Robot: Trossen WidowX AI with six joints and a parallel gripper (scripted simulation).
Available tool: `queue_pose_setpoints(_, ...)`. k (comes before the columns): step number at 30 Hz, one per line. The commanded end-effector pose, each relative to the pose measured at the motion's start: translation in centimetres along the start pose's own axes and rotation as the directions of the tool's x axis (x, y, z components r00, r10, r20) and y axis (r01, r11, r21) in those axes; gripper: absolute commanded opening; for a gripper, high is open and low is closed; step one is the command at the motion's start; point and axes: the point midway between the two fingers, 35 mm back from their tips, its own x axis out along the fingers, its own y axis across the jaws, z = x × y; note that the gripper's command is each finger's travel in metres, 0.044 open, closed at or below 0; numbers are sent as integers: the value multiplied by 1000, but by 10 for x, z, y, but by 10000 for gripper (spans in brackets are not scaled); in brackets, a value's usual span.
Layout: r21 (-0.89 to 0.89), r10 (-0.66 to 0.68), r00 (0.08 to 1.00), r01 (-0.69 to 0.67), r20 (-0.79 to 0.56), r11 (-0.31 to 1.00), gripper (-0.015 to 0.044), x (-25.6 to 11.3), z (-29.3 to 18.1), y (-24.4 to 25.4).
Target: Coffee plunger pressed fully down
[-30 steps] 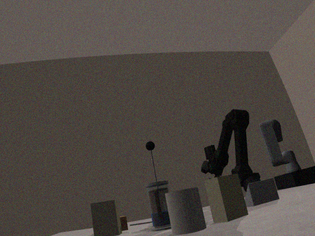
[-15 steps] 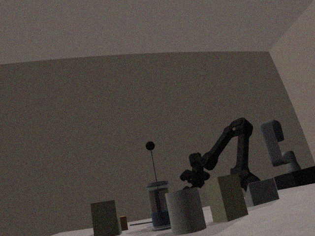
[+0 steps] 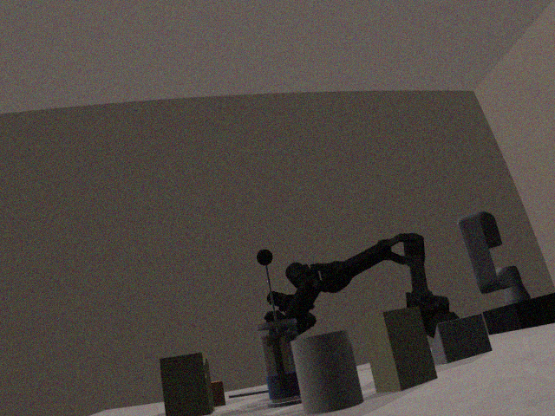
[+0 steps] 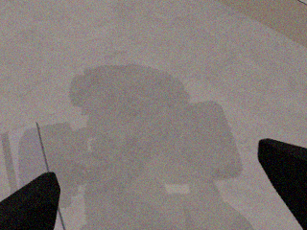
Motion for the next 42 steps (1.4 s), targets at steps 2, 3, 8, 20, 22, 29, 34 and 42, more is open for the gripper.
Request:
queue_pose_setpoints(2,-39,166,986,-165,4,985,440,-23,18,67)
queue_pose_setpoints(3,-48,204,979,-203,5,978,440,-31,21,83)
queue_pose_setpoints(8,-127,371,929,-368,-6,921,440,-82,34,158)
queue_pose_setpoints(20,-380,630,776,-585,-6,717,440,-262,23,278)
queue_pose_setpoints(22,-429,663,749,-599,0,676,440,-297,15,289)
queue_pose_setpoints(29,-490,702,712,-609,9,624,440,-334,-4,300)
queue_pose_setpoints(34,-489,702,713,-609,9,625,440,-310,-30,302)
queue_pose_setpoints(42,-490,702,712,-609,10,624,440,-298,-42,304)
